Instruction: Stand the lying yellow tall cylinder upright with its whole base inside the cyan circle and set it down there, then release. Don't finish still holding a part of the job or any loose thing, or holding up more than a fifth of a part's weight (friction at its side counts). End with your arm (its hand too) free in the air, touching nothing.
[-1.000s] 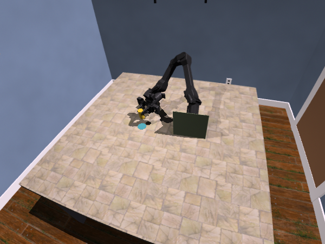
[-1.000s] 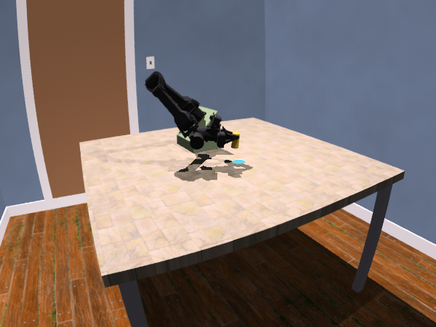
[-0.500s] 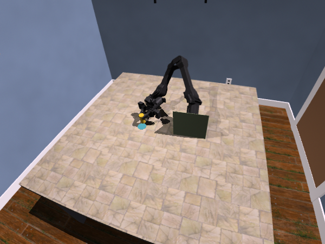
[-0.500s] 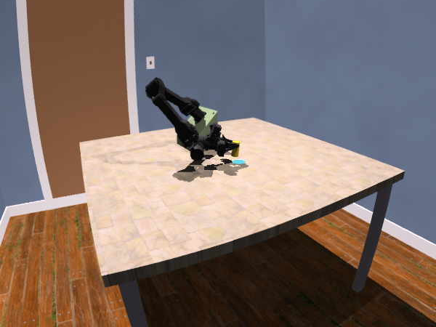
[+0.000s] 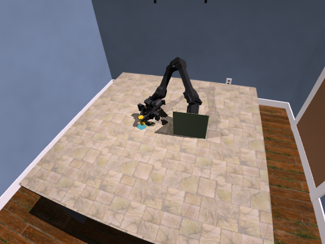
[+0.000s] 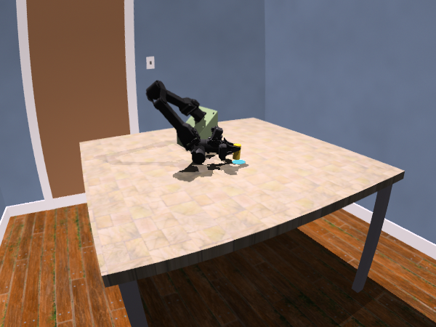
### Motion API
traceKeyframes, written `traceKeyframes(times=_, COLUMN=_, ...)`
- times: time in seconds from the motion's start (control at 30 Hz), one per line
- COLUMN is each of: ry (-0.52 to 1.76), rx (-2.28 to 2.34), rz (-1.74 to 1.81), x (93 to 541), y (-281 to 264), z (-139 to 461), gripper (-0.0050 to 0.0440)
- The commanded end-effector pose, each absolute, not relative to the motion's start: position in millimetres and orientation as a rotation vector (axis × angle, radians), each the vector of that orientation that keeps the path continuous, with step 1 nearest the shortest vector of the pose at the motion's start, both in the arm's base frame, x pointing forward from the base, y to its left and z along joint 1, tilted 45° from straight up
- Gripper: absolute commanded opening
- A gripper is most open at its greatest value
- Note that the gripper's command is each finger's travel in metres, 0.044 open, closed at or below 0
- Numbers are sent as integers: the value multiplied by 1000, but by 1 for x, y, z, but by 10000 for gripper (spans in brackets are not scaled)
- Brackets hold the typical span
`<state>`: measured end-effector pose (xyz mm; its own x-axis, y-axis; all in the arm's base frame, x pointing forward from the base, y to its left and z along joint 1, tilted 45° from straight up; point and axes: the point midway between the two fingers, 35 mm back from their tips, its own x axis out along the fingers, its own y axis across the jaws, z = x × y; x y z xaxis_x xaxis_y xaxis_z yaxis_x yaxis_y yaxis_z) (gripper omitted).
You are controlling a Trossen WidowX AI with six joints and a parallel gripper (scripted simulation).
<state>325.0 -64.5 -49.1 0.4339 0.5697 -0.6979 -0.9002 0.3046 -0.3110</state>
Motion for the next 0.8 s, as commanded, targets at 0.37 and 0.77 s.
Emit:
traceKeyframes(times=0.37, ry=517, rx=-751, rz=1033, x=330, y=-67, z=-67, gripper=105)
traceKeyframes(times=0.77, ry=517, rx=-751, rz=1033, x=330, y=-67, z=-67, gripper=129)
